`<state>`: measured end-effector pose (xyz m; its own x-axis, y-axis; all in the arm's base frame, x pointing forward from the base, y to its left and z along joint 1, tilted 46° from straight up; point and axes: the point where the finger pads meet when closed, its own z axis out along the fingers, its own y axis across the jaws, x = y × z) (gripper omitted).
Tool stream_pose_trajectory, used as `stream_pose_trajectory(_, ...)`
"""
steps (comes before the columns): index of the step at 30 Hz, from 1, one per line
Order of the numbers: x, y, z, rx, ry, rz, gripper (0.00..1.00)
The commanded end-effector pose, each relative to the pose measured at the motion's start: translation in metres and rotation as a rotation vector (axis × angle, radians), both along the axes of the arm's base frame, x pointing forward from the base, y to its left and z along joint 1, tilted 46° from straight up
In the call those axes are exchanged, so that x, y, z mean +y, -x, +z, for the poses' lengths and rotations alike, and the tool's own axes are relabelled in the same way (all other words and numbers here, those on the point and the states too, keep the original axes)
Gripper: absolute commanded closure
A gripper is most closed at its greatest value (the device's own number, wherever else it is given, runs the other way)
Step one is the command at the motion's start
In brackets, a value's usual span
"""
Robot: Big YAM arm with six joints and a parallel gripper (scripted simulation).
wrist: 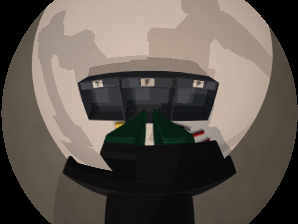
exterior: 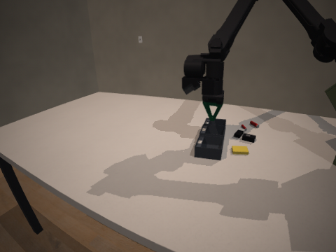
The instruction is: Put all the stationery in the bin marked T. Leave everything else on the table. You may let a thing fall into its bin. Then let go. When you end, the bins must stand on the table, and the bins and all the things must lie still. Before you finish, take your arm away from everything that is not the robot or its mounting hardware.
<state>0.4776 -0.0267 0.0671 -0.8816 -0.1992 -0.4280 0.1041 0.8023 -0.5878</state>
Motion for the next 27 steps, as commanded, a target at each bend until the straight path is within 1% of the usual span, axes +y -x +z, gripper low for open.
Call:
stream_pose_trajectory(1, 0.003, 0.007, -0.011, 0.025, -0.004, -0.011, 0.91)
stream_pose_trajectory(6, 0.0, 0.005, -0.01, 0.021, -0.005, -0.018, 0.91)
stream_pose_trajectory(7, 0.016, -0.002, -0.007, 0.007, -0.005, 0.003, 0.91)
stream_pose_trajectory(8, 0.021, -0.006, -0.007, 0.0, -0.007, 0.003, 0.91)
stream_pose_trajectory(21, 0.076, -0.014, -0.045, 0.0, -0.007, 0.006, 0.91)
stream_pose_trajectory(23, 0.076, -0.014, -0.045, 0.0, -0.007, 0.006, 0.91)
stream_pose_trajectory(25, 0.083, -0.015, -0.05, -0.001, -0.007, 0.006, 0.91)
stream_pose_trajectory(27, 0.084, -0.015, -0.05, 0.0, -0.008, 0.006, 0.91)
